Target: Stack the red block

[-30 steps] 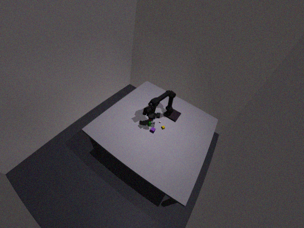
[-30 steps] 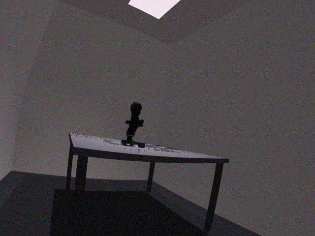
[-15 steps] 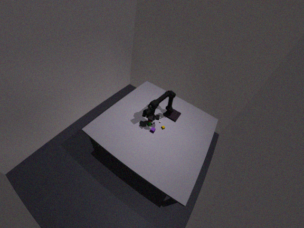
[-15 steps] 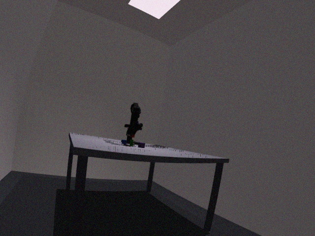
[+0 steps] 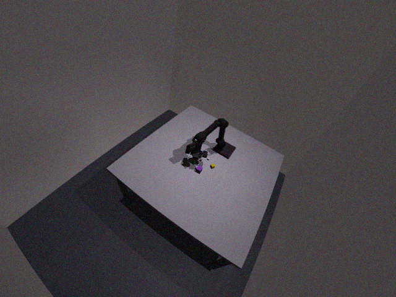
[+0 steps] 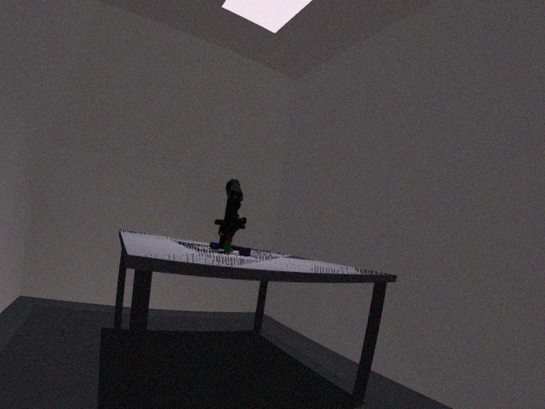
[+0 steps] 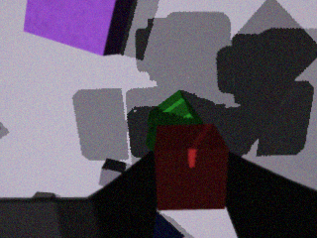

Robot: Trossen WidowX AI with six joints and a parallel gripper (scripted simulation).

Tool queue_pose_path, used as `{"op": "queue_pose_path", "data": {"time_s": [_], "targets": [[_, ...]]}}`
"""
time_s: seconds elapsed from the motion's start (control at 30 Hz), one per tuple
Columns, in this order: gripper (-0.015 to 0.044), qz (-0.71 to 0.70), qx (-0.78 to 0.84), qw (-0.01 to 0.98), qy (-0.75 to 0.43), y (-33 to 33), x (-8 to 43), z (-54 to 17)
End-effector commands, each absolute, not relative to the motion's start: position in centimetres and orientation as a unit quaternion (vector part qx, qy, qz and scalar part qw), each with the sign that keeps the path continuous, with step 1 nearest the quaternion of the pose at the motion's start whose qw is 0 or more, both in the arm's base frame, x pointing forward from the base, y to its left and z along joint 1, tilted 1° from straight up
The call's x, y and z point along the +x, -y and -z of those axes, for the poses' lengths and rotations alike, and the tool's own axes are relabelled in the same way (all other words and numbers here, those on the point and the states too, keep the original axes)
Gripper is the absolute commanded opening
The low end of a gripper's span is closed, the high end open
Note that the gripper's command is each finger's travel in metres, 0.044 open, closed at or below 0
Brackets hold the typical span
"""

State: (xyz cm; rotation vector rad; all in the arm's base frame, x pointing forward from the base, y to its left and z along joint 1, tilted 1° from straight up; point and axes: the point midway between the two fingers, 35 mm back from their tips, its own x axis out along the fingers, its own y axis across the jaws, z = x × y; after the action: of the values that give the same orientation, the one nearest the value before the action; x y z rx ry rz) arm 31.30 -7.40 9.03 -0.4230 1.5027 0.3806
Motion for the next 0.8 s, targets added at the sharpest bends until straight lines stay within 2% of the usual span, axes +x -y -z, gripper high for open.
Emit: {"op": "queue_pose_path", "data": {"time_s": [0.0,0.77], "targets": [[0.0,-0.172,-0.191,0.693,-0.673,7.42,31.28,-8.9],[0.0,-0.172,-0.191,0.693,-0.673,7.41,31.28,-9.02]]}}
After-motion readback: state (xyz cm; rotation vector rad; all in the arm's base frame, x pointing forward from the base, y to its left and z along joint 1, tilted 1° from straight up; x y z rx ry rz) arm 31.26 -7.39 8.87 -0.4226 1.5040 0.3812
